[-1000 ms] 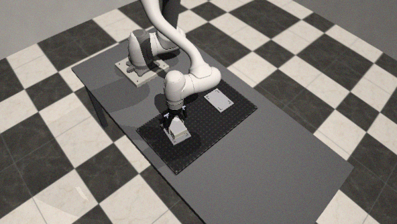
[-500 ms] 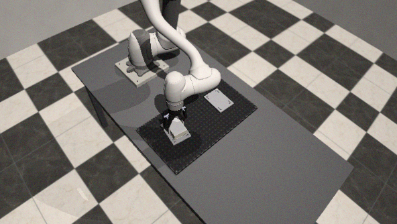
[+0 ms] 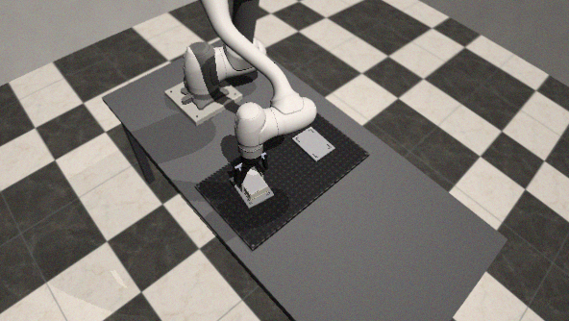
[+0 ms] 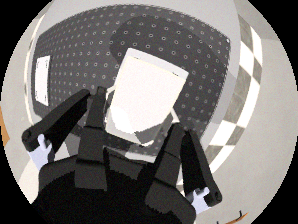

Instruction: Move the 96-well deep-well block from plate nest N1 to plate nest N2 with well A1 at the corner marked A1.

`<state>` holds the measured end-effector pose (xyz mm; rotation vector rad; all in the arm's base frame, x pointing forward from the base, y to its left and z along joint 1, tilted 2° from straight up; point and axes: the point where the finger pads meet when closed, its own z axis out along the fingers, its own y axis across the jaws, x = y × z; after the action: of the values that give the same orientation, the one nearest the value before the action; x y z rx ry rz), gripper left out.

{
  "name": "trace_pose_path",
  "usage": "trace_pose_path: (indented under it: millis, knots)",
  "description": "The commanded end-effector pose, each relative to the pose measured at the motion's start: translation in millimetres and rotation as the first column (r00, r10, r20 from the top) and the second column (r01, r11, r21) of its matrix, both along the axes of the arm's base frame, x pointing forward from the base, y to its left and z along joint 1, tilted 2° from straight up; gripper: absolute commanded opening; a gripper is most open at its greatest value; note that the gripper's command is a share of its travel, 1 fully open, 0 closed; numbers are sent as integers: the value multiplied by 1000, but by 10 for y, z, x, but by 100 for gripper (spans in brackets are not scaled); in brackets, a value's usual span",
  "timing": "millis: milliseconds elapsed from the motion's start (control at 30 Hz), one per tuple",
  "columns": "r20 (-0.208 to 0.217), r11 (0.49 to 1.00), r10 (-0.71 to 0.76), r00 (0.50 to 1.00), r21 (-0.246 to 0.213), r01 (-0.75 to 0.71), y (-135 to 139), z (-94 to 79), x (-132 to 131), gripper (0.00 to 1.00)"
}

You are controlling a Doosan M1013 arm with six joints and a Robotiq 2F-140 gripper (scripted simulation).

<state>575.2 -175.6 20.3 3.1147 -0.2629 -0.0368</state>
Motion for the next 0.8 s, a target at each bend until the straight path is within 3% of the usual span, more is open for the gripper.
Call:
trace_pose_path:
  millis: [0,767]
  knots:
    - [0,1000,0,1000,0,0,0,-3,0,0]
    - [0,1000,0,1000,0,0,0,-35,-1,0]
